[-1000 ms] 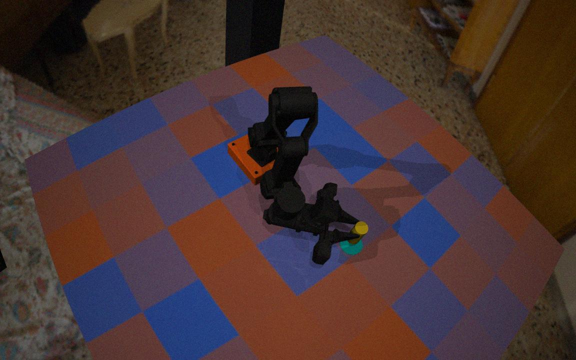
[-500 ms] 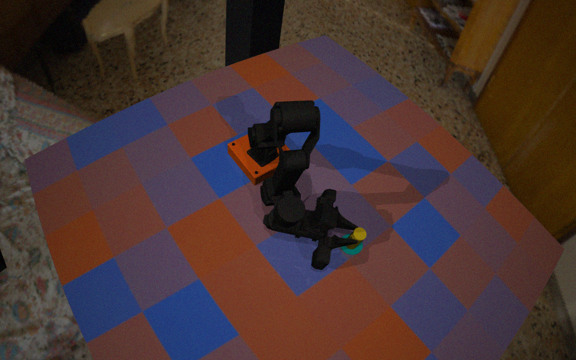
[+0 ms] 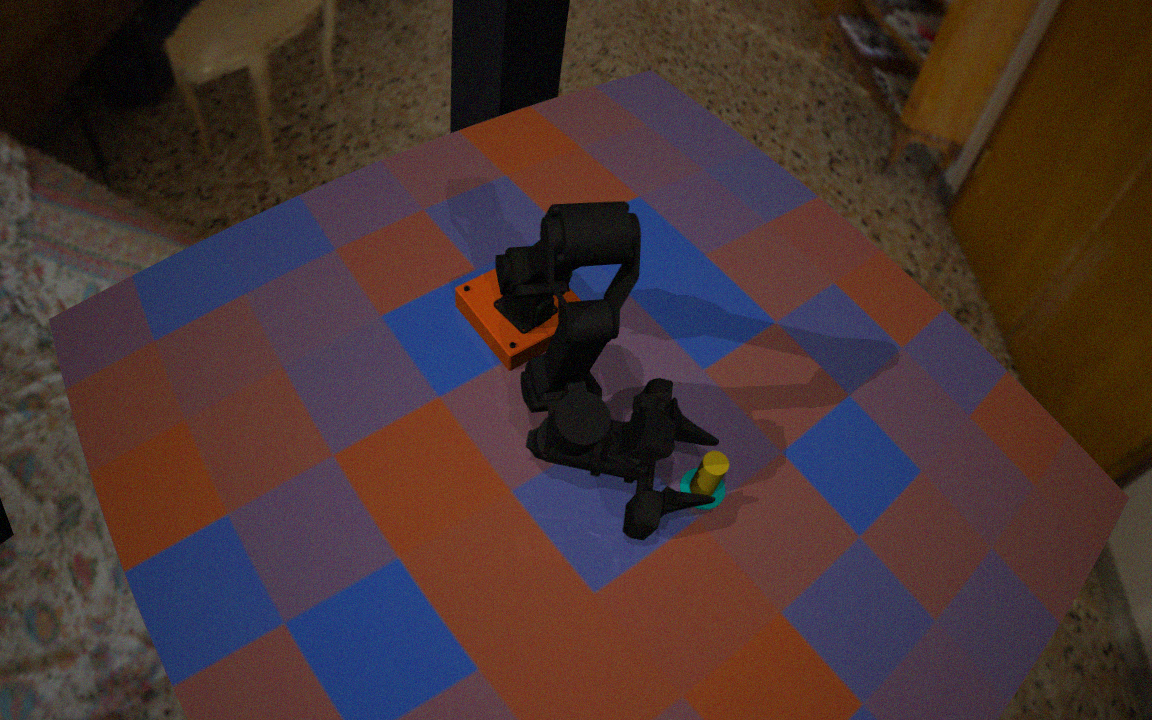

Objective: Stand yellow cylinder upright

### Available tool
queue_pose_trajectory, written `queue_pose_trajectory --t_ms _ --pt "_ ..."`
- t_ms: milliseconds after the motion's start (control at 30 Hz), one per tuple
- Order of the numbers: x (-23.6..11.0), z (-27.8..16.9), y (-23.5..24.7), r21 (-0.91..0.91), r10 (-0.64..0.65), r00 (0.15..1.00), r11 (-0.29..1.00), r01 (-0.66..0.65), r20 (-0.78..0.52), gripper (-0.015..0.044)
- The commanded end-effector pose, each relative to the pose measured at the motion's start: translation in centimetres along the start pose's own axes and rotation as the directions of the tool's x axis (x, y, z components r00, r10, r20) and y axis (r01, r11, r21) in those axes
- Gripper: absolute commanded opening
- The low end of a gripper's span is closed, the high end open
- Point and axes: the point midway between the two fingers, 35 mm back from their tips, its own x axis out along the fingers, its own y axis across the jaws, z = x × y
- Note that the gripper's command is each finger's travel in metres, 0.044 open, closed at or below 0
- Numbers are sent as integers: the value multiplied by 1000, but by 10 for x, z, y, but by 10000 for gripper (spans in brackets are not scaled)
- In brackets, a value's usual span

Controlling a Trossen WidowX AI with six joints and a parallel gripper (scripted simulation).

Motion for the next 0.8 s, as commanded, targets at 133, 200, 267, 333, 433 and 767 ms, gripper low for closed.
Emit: queue_pose_trajectory --t_ms 133,200,267,333,433,767 --pt "0 6 -1 -15 -3 1000 1000 3 4 400" --pt "-1 14 -1 -23 -4 1000 1000 4 7 400" --pt "-2 23 -1 -31 -4 1000 1000 5 10 400" --pt "-3 31 -1 -38 -5 1000 999 6 13 400" --pt "-4 42 0 -50 -6 1000 999 7 17 400" --pt "-11 80 9 -88 -9 999 996 12 32 400"
